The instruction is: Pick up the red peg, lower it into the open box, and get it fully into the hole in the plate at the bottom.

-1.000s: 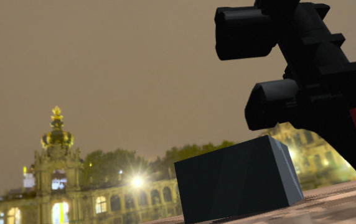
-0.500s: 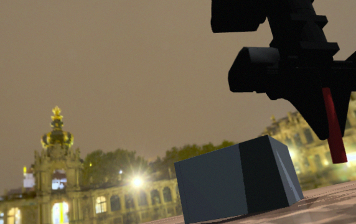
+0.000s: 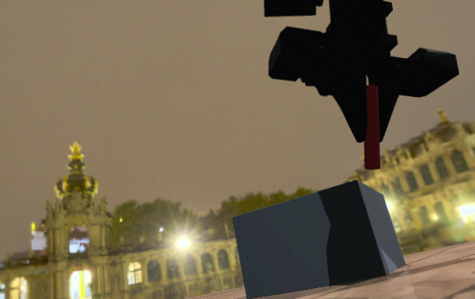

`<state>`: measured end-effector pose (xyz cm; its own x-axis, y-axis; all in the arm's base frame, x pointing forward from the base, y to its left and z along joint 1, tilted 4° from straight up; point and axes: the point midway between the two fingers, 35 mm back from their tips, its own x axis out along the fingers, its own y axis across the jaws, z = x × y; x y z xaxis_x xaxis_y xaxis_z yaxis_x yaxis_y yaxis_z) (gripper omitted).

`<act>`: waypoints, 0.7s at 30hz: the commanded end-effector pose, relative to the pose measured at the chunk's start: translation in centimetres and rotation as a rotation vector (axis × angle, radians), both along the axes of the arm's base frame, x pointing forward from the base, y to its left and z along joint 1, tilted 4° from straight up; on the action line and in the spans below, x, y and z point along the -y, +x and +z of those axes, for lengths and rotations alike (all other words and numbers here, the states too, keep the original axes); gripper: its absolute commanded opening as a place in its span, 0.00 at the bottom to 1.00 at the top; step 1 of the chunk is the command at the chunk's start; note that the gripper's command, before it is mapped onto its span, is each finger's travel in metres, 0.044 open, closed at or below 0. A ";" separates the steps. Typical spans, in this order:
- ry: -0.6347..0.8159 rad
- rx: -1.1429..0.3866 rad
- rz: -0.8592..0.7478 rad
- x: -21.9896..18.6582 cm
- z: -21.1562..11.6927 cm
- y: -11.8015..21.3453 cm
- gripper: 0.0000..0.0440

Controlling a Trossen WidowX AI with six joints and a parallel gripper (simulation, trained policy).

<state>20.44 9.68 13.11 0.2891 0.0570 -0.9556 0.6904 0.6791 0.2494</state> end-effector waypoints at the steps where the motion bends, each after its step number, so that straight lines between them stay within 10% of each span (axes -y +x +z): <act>1: -0.014 0.042 -0.011 1.0 1.6 1.3 0.00; 21: -0.047 0.096 -0.156 6.5 2.7 6.5 0.00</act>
<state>26.10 3.98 15.65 0.3678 -0.0294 -0.9294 0.7567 0.5904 0.2808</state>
